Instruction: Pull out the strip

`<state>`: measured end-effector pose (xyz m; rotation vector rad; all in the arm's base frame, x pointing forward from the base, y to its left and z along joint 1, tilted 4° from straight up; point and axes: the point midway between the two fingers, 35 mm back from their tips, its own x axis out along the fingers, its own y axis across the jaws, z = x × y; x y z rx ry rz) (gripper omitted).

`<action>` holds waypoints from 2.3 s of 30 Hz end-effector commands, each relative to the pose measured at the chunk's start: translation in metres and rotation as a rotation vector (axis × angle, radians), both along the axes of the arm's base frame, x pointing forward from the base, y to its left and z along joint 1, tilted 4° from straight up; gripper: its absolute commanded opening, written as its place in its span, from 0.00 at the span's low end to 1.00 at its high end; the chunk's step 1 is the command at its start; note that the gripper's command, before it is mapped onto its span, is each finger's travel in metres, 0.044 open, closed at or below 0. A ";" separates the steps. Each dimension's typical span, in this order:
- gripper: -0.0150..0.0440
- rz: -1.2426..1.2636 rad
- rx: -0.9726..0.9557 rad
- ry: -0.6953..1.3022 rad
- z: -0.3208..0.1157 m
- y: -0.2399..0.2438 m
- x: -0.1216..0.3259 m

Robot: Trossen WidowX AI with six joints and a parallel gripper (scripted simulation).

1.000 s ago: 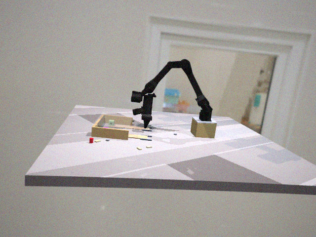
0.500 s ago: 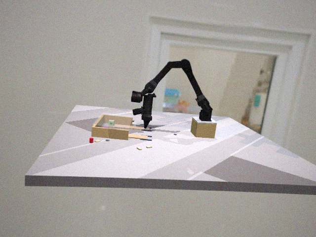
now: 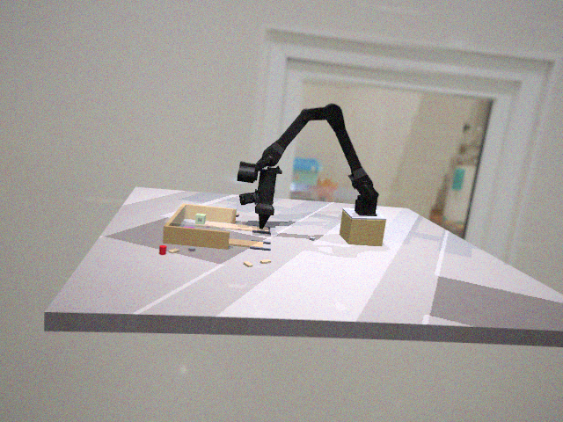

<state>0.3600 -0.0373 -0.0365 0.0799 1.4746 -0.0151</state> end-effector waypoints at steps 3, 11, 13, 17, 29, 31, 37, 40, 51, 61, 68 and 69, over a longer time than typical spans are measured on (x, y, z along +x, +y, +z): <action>0.25 -0.005 -0.001 0.022 -0.005 0.002 -0.017; 0.25 -0.005 -0.001 0.023 -0.006 0.003 -0.029; 0.25 -0.005 -0.001 0.023 -0.007 0.003 -0.031; 0.25 -0.005 -0.001 0.024 -0.008 0.004 -0.037; 0.25 -0.005 0.000 0.025 -0.009 0.006 -0.054; 0.25 -0.005 0.000 0.025 -0.010 0.006 -0.057; 0.25 -0.005 0.000 0.026 -0.010 0.007 -0.064; 0.25 -0.005 0.000 0.026 -0.011 0.007 -0.068; 0.25 -0.005 0.000 0.027 -0.012 0.008 -0.082; 0.25 -0.005 0.000 0.028 -0.013 0.010 -0.095; 0.25 -0.005 0.000 0.029 -0.013 0.011 -0.103; 0.25 -0.005 0.000 0.029 -0.013 0.011 -0.104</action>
